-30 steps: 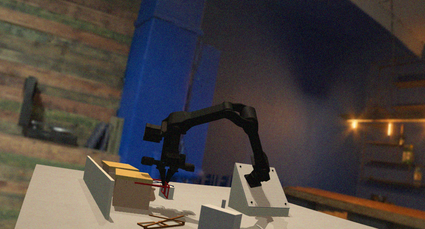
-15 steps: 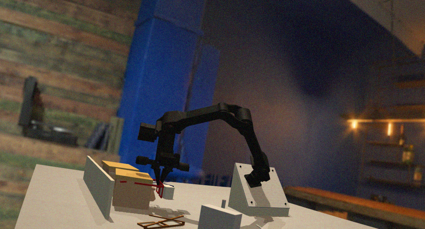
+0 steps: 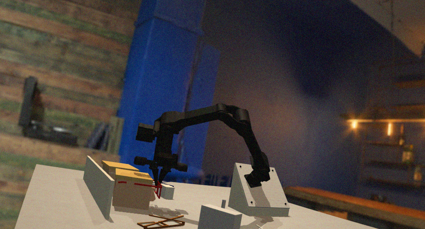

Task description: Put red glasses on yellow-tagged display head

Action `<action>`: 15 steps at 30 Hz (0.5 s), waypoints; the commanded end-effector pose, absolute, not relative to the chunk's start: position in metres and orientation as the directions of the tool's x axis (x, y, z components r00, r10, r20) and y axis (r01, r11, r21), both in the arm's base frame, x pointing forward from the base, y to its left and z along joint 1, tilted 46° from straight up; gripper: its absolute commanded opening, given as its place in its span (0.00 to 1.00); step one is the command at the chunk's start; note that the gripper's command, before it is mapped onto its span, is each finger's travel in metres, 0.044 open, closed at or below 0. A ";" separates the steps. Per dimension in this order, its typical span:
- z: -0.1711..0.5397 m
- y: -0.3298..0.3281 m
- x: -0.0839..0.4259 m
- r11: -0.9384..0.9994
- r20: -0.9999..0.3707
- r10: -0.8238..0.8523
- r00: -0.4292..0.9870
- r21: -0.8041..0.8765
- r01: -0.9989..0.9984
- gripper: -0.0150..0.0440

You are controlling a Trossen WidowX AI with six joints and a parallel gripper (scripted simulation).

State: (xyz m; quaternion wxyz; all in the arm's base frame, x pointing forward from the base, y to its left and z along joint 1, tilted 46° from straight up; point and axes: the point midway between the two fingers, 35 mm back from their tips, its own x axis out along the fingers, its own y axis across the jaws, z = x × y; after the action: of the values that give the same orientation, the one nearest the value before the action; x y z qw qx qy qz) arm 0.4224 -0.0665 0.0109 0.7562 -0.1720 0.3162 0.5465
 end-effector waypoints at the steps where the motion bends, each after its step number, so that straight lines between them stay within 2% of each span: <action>1: 0.009 -0.065 0.423 0.345 -0.664 0.720 0.202 0.090 -0.934 0.25; 15: 0.006 -0.062 0.424 0.345 -0.663 0.720 0.202 0.090 -0.934 0.25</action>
State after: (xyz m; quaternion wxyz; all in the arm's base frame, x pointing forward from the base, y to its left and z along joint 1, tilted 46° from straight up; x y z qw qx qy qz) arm 0.4234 -0.0644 0.0080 0.7565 -0.1719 0.3161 0.5462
